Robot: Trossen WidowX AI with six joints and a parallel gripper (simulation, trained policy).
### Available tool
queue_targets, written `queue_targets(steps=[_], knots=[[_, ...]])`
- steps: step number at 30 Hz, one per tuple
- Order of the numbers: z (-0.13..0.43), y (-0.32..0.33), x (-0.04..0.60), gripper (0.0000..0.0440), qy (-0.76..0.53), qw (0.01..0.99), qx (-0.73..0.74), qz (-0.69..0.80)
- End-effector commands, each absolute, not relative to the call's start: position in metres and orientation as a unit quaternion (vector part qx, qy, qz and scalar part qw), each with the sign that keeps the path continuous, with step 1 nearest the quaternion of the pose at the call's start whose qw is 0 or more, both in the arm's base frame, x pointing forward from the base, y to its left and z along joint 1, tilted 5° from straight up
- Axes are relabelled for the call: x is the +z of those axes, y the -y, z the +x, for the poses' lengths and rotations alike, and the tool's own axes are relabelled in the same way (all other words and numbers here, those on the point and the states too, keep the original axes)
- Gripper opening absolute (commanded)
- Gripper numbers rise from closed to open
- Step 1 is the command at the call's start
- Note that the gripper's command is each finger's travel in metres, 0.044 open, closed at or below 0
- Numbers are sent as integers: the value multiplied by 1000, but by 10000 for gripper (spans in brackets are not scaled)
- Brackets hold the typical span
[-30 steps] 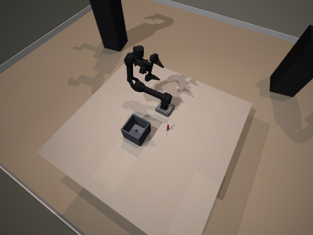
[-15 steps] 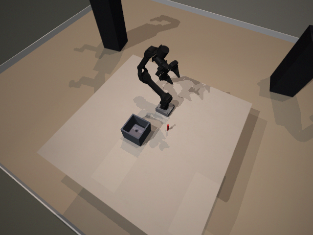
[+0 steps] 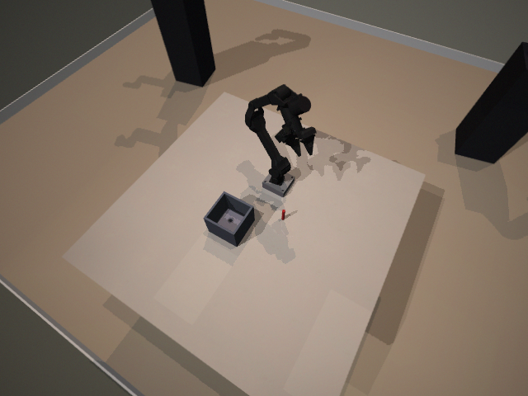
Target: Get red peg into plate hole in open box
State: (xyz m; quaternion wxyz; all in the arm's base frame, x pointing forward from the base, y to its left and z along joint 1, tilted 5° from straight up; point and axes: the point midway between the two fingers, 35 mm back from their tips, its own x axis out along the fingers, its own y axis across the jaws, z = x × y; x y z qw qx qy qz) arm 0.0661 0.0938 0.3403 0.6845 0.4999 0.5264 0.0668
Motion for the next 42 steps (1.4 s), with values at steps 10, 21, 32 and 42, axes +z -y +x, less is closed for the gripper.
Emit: queue_targets(steps=[10,21,32,42], knots=[[101,-119,303,440,-535,673,-73,507],[133,-130,267,439,-538,656,-174,500],[158,-132,226,435,-548,631,-264,482],[169,-126,187,432,-564,603,-332,456]])
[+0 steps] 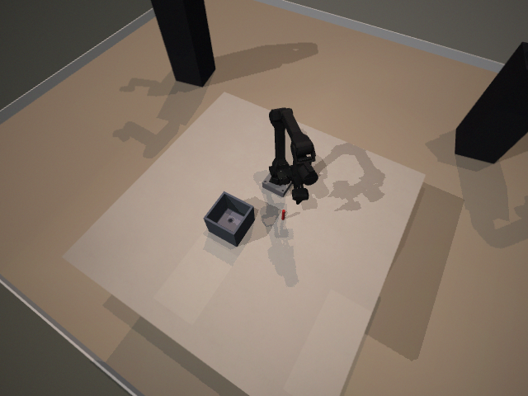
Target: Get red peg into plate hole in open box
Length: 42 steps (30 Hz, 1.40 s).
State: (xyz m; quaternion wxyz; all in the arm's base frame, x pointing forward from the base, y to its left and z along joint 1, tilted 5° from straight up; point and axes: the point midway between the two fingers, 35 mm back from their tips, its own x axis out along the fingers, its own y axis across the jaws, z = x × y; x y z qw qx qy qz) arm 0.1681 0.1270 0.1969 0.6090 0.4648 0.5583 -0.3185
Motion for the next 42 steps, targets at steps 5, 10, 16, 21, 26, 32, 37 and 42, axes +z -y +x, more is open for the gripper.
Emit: queue_targets(steps=[5,10,16,21,26,32,37,42], knots=[[170,-122,169,431,-574,590,-358,441],[170,-118,153,429,-582,578,-380,426],[169,-114,135,426,-590,567,-402,411],[168,-110,122,423,-595,559,-415,401],[170,-107,106,420,-596,554,-426,396],[173,-104,86,415,-593,549,-433,399],[175,-100,69,415,-588,546,-441,403],[177,-97,52,420,-580,544,-448,408]])
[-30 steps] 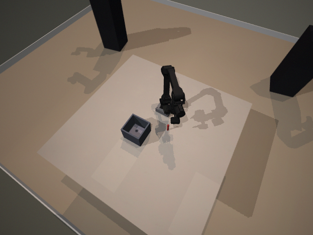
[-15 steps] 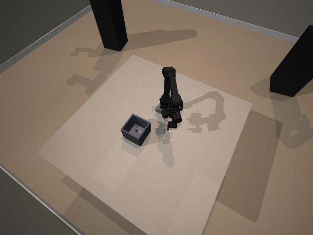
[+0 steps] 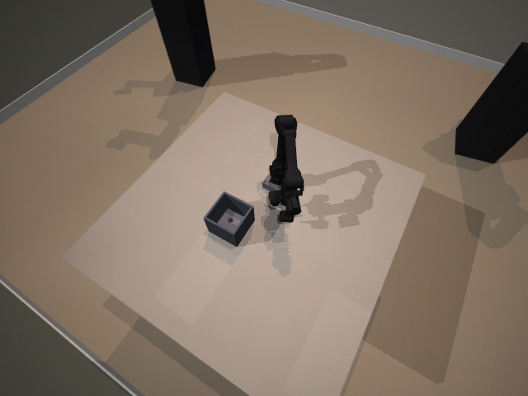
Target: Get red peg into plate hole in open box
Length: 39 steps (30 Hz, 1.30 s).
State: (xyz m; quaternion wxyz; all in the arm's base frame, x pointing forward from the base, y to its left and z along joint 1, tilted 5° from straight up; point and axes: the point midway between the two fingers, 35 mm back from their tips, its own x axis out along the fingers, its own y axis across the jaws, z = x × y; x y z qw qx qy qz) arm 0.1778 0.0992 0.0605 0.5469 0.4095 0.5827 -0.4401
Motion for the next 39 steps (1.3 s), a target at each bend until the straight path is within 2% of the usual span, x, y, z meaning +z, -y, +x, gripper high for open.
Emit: queue_targets(steps=[1,5,8,18,24,39], knots=[[177,-96,49,420,-578,544,-450,409],[178,-93,39,414,-571,545,-455,412],[179,-92,34,383,-568,546,-456,414],[189,-94,22,139,-569,555,-445,413],[197,-97,23,12,-575,563,-430,409],[226,-97,77,0,-550,577,-377,472]])
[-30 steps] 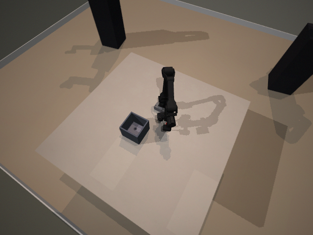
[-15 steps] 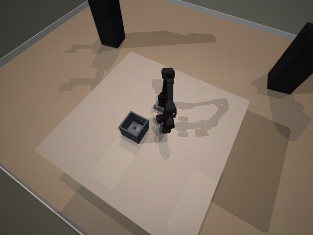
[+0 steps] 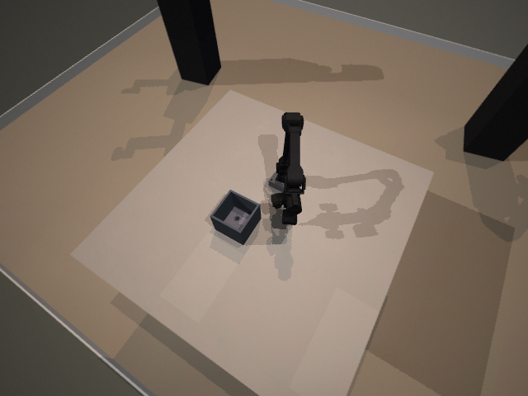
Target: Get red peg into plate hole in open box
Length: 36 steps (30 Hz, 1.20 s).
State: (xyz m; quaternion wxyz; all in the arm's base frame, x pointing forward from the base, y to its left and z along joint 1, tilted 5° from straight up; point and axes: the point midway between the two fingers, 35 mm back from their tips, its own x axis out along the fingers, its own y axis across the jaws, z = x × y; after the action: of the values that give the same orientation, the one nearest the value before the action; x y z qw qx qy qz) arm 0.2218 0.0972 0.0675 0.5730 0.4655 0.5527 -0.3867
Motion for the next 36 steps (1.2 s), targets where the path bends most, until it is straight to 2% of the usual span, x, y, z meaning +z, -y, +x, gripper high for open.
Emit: queue_targets(steps=[1,20,36], knots=[[227,-96,81,0,-548,579,-374,475],[256,-43,163,0,-490,623,-356,495],[267,18,178,0,-459,624,-403,489]])
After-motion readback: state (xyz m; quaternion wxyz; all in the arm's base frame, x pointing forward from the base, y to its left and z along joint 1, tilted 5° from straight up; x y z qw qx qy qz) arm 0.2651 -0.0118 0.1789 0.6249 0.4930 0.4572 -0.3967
